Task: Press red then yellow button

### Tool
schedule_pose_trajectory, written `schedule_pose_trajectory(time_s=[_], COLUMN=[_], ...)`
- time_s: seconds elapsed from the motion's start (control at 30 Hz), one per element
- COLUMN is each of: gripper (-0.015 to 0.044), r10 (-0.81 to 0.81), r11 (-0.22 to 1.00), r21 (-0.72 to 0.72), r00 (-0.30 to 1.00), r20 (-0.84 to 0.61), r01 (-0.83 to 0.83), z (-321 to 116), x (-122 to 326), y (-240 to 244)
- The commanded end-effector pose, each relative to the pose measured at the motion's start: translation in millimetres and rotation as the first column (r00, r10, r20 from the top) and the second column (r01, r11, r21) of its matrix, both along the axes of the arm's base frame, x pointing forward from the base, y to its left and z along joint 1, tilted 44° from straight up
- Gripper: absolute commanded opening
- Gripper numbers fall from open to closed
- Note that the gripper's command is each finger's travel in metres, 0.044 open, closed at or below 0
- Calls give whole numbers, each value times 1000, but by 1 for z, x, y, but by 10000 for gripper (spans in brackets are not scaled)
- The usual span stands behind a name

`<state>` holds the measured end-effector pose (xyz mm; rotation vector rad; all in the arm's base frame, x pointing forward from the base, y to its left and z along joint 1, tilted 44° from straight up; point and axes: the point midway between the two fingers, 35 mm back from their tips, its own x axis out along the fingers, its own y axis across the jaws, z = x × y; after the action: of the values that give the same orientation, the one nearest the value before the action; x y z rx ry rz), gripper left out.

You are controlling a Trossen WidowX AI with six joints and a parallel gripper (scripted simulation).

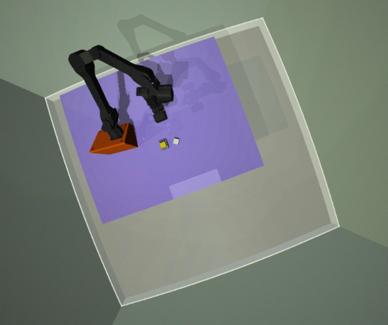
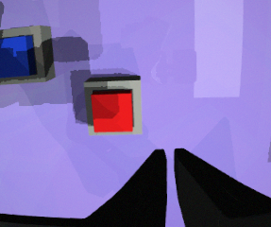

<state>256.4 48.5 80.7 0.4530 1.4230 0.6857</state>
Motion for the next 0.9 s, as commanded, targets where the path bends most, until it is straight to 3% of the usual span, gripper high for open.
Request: schedule_pose_trajectory(time_s=[0.0,0.27,0.43,0.57,0.87], gripper=[20,20,20,20,20], r10=[-15,-3,-3,-3,-3], r11=[1000,1000,1000,1000,1000], r21=[-22,7,7,10,10], r00=[1000,1000,1000,1000,1000], r20=[-24,-25,-25,-24,-24], r01=[14,3,3,3,3], z=[-45,-124,-128,-168,-173], x=[1,-35,-35,-35,-35], y=[-52,-130,-129,-91,-86])
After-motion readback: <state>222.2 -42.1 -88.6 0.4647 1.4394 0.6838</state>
